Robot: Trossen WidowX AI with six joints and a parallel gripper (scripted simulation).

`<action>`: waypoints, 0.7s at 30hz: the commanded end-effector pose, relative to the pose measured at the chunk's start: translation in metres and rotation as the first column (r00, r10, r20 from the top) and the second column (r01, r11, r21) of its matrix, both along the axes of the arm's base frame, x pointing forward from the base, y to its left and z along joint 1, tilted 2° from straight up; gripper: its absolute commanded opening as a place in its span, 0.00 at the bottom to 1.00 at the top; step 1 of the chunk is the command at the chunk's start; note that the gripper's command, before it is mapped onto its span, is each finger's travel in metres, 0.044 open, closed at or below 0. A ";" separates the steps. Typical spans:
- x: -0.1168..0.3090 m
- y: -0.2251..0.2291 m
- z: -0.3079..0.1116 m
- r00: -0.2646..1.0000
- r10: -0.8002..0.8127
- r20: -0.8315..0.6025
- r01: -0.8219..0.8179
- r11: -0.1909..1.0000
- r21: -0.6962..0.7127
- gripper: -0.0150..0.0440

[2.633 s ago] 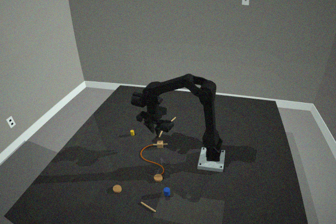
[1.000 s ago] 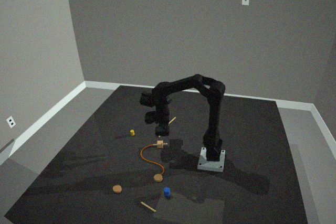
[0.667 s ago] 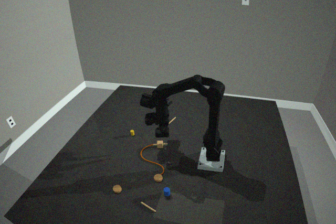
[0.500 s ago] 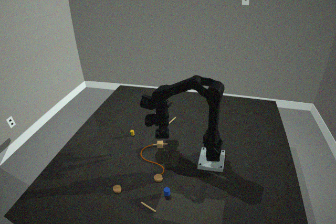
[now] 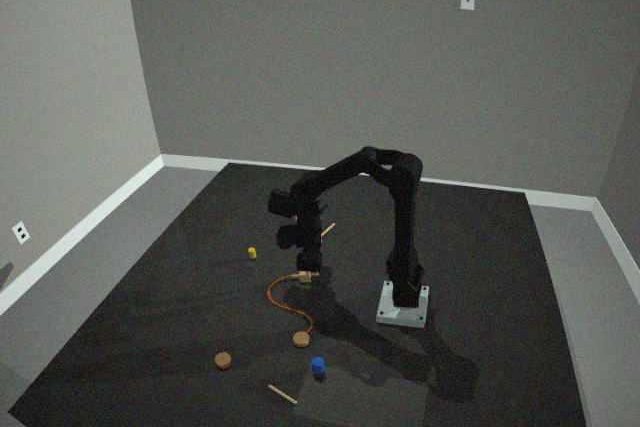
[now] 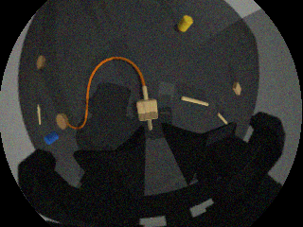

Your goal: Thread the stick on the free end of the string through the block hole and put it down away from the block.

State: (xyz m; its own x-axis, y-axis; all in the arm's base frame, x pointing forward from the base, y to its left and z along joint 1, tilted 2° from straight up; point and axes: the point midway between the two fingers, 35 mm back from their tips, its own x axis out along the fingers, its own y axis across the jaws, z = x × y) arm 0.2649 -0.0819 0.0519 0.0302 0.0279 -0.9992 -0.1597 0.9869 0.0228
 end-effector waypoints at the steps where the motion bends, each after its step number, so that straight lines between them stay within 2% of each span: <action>1: -0.003 0.001 -0.012 1.000 0.000 -0.018 0.000 1.000 0.003 0.46; 21: -0.006 0.003 -0.039 1.000 0.000 -0.018 0.000 1.000 0.003 0.46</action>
State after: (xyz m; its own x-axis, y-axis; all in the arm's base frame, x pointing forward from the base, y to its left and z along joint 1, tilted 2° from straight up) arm 0.2617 -0.0797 0.0188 0.0239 0.0299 -0.9993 -0.1631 0.9863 0.0257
